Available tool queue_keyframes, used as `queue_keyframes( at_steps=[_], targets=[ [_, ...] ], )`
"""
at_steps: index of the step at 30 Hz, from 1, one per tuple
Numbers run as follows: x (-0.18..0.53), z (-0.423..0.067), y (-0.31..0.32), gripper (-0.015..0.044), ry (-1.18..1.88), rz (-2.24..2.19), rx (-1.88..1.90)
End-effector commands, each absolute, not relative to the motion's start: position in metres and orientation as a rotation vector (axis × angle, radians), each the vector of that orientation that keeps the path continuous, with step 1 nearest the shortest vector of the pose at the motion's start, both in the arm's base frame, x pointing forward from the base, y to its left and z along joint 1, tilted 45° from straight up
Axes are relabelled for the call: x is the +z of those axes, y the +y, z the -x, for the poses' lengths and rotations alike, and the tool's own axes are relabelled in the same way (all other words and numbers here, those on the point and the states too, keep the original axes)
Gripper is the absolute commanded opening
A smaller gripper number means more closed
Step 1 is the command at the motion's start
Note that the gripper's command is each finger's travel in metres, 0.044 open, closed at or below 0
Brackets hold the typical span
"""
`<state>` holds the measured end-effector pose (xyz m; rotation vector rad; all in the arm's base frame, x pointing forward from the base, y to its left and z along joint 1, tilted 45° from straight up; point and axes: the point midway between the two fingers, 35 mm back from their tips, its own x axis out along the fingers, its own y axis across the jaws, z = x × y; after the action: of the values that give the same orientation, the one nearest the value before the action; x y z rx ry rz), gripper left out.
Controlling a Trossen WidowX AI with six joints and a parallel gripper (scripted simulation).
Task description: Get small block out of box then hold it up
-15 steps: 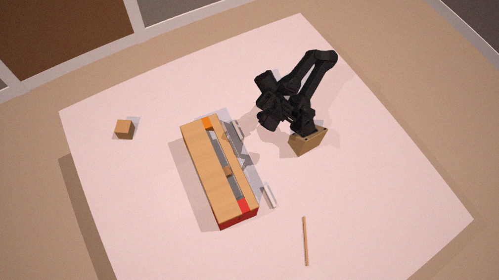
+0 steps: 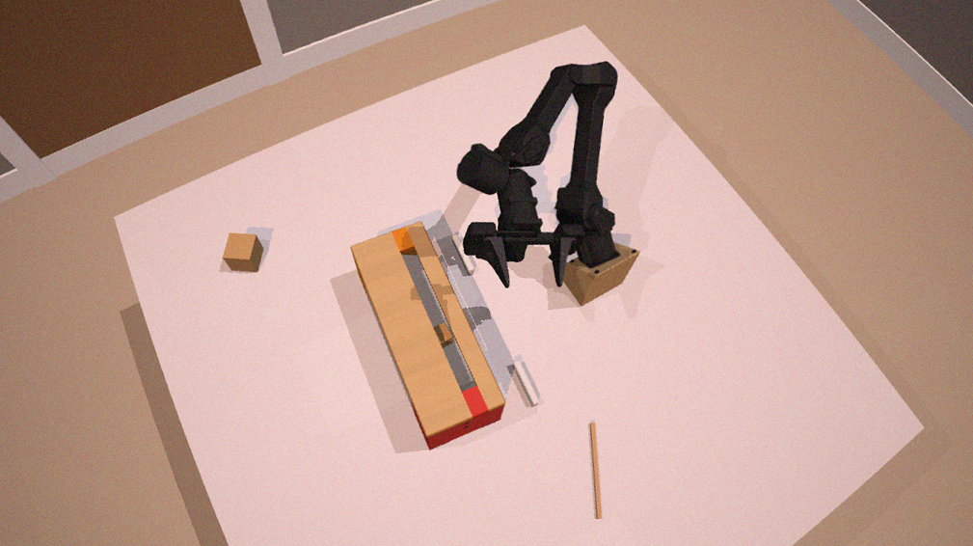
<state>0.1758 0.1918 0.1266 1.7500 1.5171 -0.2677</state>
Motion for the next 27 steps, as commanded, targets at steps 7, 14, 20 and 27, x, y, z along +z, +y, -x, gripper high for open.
queue_keyframes(
  at_steps=[7, 14, 20, 27],
  targets=[
    [0.076, -0.216, 0.172, 0.0400, 1.233, -1.458, -1.041],
    [0.056, -0.237, 0.150, 0.0400, 0.903, -1.109, -1.369],
    [0.050, -0.260, 0.140, 0.0400, 0.607, -0.768, -1.452],
    [0.047, -0.282, 0.143, 0.0400, 0.410, -0.514, -1.403]
  ],
)
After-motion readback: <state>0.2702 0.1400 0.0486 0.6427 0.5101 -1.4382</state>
